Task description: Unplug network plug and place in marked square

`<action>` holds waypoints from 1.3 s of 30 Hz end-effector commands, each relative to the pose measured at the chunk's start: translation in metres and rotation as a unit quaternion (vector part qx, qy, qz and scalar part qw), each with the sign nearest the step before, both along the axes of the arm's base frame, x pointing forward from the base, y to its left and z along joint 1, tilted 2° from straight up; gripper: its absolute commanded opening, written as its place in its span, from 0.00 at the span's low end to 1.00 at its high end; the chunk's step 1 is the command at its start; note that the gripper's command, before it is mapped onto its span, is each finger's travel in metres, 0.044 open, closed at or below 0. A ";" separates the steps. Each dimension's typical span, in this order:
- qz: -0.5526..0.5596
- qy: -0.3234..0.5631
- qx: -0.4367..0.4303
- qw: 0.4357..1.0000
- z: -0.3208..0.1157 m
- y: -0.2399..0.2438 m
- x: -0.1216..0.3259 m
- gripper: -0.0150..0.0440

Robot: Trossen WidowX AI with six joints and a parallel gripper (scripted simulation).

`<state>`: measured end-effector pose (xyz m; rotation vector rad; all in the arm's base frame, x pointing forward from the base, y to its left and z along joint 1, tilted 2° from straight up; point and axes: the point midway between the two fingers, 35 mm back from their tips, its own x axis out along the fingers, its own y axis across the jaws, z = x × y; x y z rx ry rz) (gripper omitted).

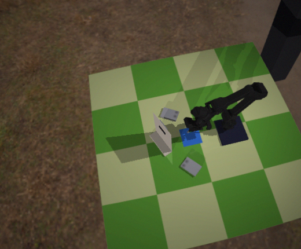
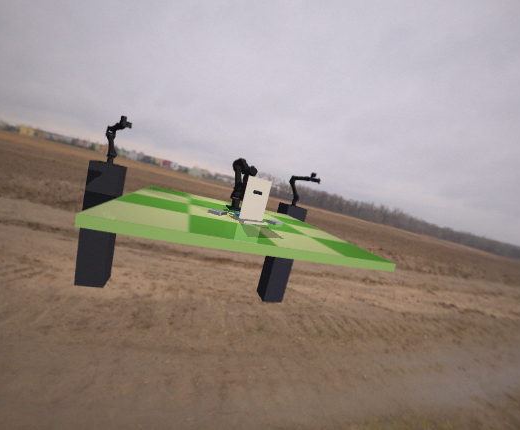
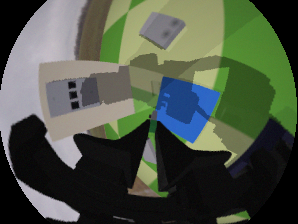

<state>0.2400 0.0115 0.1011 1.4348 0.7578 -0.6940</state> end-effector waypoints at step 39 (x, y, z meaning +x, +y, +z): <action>-0.004 0.011 -0.016 1.000 -0.051 -0.003 -0.005 0.25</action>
